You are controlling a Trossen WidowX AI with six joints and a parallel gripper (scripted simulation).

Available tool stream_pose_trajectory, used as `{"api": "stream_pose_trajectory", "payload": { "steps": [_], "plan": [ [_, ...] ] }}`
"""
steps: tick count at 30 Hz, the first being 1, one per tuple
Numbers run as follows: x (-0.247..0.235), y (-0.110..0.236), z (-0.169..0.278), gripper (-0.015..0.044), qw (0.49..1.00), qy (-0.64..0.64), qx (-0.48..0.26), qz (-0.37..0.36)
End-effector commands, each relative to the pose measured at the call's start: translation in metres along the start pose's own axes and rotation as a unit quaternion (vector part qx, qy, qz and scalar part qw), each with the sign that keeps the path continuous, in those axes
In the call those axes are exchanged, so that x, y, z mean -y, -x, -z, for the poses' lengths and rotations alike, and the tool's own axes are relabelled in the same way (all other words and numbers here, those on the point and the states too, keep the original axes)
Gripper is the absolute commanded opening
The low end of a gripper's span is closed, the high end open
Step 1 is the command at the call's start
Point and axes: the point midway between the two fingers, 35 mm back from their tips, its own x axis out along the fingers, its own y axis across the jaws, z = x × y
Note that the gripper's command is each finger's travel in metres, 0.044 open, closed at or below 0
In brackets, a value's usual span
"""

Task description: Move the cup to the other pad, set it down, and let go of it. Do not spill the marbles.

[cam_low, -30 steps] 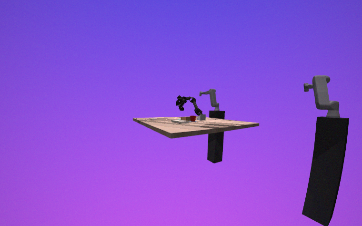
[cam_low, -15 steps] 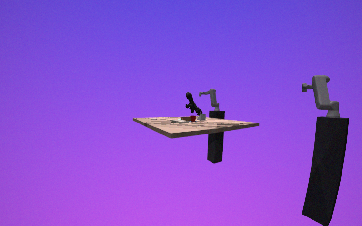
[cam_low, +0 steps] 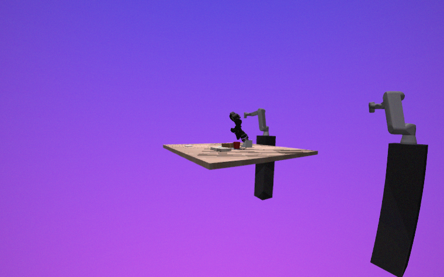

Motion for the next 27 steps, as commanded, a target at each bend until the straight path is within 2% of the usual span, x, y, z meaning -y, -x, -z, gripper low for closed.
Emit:
{"api": "stream_pose_trajectory", "payload": {
  "steps": [1, 27],
  "plan": [
    [-0.001, -0.006, 0.0, 0.0148, 1.0, -0.002, 0.002, 0.001],
    [-0.001, -0.048, -0.001, 0.0148, 1.0, -0.002, 0.003, 0.001]
  ]
}}
